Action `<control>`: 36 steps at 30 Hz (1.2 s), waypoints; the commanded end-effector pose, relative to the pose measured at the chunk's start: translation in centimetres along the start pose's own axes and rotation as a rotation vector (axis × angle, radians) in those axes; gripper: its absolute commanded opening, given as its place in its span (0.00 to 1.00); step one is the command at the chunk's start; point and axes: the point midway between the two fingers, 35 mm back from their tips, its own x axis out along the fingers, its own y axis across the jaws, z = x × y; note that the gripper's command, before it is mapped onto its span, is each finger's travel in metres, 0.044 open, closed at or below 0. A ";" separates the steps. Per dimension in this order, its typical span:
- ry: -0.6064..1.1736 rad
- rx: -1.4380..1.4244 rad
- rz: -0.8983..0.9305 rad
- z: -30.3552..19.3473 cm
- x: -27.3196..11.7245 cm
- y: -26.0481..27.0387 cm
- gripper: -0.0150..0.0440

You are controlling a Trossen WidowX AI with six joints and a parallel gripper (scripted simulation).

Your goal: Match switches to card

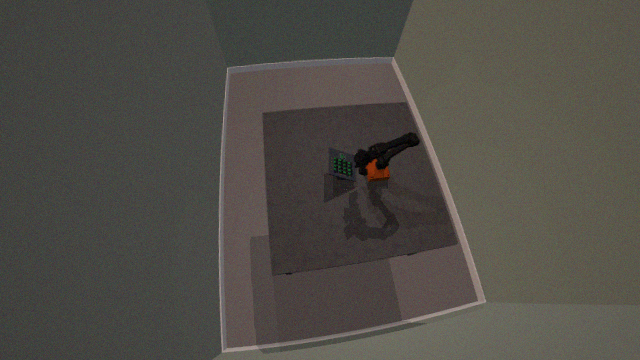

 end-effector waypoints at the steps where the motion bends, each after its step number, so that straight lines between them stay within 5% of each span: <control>1: 0.005 0.001 -0.011 -1.0 2.7 -0.2 0.25; 36: 0.003 0.001 -0.012 -1.1 5.2 -0.3 0.25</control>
